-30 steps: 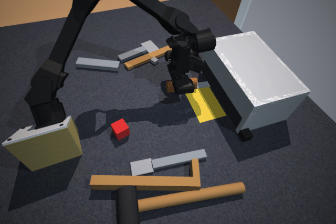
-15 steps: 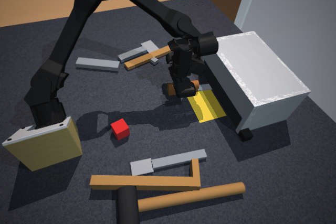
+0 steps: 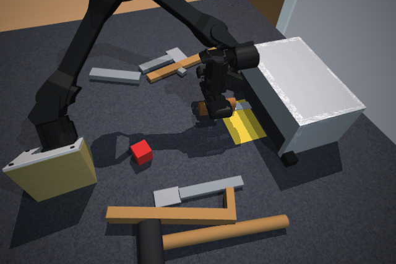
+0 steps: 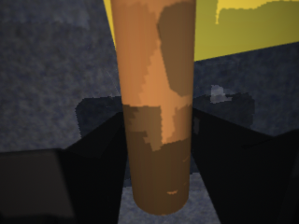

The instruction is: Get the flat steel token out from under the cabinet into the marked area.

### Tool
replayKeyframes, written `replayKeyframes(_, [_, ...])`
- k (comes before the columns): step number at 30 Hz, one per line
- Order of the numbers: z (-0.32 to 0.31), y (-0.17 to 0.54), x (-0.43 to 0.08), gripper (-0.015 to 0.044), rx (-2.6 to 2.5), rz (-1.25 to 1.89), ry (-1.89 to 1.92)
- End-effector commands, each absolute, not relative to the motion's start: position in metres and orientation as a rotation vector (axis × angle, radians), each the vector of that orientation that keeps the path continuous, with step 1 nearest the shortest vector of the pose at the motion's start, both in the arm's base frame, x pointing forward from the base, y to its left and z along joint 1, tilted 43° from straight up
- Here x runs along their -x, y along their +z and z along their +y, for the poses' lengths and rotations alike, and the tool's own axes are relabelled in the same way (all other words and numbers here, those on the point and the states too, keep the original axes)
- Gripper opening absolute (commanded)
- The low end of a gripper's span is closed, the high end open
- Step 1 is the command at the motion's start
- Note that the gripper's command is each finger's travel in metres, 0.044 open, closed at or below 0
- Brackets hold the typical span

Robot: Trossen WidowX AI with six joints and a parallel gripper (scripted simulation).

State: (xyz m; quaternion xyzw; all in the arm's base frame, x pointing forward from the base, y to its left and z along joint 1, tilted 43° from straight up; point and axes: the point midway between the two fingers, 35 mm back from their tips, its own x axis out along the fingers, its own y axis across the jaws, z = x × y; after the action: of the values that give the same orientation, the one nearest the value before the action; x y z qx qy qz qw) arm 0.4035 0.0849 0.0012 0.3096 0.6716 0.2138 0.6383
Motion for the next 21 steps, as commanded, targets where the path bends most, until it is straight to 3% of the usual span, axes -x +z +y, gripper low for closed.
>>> replayKeyframes(1, [0.0786,-0.0061,-0.4018,0.0,-0.706,1.538,0.477])
replayKeyframes(21, [0.0765,-0.0083,-0.4004,0.0,-0.706,1.538,0.477])
